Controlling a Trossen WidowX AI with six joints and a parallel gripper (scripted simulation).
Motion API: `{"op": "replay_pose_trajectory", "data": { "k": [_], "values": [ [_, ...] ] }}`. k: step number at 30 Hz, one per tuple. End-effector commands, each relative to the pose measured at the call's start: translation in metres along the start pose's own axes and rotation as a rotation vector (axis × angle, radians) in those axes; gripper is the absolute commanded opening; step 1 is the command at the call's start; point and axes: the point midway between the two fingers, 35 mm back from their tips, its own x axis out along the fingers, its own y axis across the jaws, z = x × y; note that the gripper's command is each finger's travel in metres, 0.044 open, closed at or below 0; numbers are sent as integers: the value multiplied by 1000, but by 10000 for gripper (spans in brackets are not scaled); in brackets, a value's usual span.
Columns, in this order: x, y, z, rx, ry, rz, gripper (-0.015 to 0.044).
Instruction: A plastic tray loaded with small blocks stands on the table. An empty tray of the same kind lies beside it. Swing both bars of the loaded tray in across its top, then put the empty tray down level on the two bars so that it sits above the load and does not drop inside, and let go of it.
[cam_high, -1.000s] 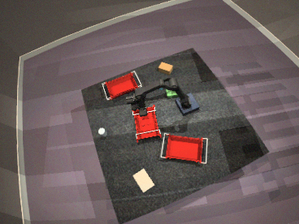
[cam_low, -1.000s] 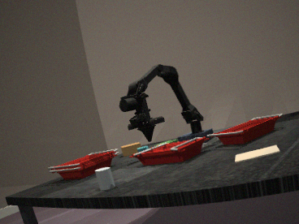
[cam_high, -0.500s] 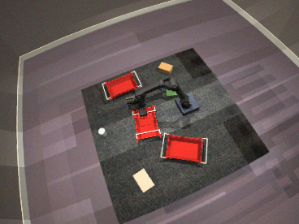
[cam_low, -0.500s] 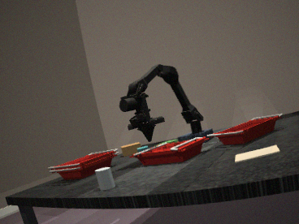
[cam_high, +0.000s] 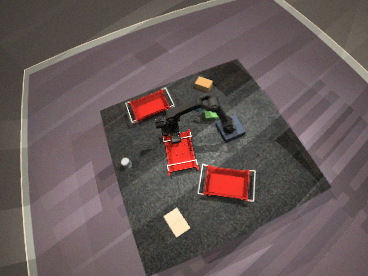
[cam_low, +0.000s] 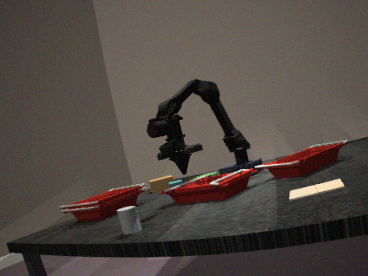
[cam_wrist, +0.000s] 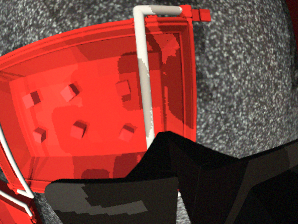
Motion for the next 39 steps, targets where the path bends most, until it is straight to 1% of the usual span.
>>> {"op": "replay_pose_trajectory", "data": {
  "k": [1,7,10,13,18,21,22,23,26,30,35,39],
  "values": [
    [0,0,0,0,0,0,0],
    [0,0,0,0,0,0,157],
    [-13,0,3,0,-7,0,236],
    [-43,0,7,0,-24,-1,315],
    [-109,0,4,1,-60,-3,440],
    [-139,1,-2,1,-76,-4,440],
    [-115,3,4,-14,-63,-3,440],
    [-113,13,3,-66,-62,-2,440],
    [-101,65,-7,-359,-54,7,440],
    [-85,134,-34,-772,-44,21,440],
    [-65,205,-85,-1291,-37,29,440],
    [-50,249,-136,-1707,-34,35,440]
  ]
}}
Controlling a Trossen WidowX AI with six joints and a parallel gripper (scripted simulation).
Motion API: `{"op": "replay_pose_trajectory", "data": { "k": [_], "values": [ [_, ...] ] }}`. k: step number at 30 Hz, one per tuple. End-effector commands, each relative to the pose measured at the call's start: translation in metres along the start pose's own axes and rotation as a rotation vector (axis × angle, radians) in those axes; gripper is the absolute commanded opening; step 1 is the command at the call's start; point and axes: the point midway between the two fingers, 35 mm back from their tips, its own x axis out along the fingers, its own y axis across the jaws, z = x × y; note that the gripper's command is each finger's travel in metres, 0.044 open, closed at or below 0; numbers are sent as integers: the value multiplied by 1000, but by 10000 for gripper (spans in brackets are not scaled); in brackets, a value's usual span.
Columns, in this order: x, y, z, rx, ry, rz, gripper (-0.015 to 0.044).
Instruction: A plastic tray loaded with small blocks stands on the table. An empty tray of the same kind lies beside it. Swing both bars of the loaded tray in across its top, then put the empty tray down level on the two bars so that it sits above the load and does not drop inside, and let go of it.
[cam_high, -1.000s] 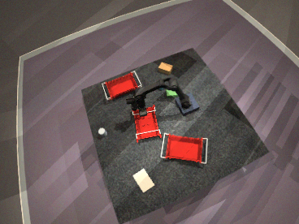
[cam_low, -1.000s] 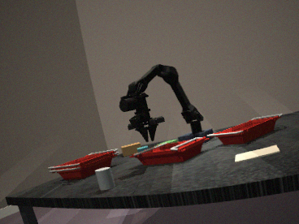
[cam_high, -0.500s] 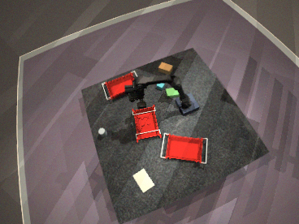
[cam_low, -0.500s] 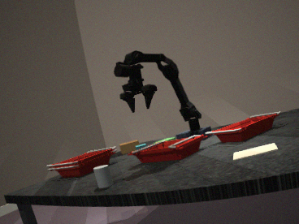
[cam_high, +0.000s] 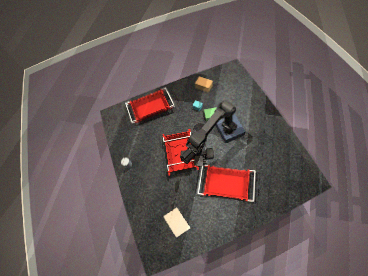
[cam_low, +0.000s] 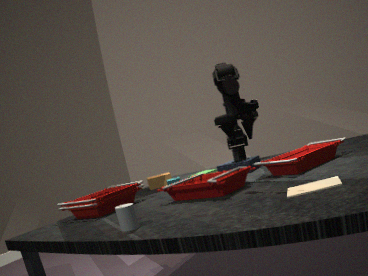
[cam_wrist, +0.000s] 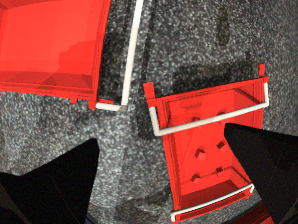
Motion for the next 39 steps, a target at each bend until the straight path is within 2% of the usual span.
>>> {"op": "replay_pose_trajectory", "data": {
  "k": [1,6,11,19,34,39],
  "values": [
    [16,50,25,-347,2,22,440],
    [36,128,46,-866,-4,40,440],
    [53,194,45,-1314,-12,55,440],
    [58,197,46,-1331,-13,56,440],
    [131,200,44,-1331,-13,56,440],
    [139,201,43,-1331,-12,56,440]
  ]
}}
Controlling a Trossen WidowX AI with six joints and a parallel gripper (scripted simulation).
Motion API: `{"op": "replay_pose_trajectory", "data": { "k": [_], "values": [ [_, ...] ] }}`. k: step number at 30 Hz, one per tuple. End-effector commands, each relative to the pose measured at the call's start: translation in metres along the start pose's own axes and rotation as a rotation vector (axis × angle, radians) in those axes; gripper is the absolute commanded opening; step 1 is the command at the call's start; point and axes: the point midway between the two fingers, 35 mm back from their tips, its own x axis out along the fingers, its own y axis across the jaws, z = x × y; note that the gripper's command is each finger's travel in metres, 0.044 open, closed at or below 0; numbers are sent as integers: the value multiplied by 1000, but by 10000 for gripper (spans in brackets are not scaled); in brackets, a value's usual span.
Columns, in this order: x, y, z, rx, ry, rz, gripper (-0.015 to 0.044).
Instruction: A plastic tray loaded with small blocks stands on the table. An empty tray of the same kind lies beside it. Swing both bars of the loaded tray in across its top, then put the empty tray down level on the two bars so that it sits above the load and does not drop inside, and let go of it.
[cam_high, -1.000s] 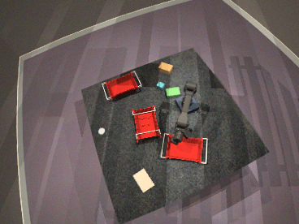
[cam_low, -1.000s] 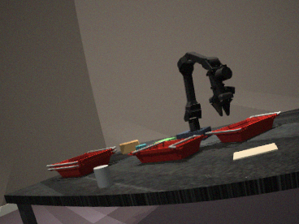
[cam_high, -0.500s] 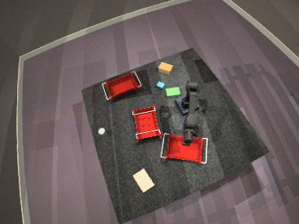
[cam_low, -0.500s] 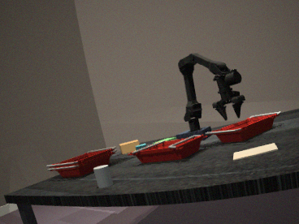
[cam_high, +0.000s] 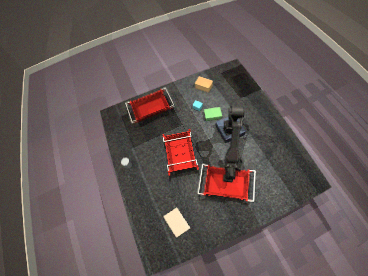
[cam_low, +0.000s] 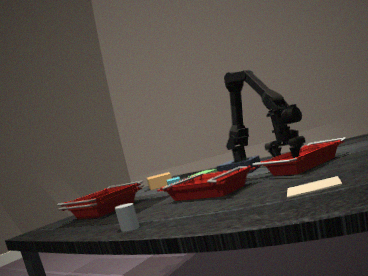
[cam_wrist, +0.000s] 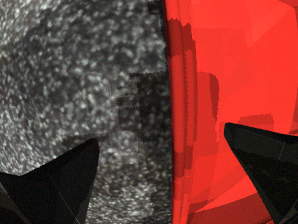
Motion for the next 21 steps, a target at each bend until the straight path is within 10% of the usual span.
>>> {"op": "replay_pose_trajectory", "data": {
  "k": [1,21],
  "values": [
    [4,2,0,2,1,3,440],
    [4,2,0,2,1,3,201]
  ]
}}
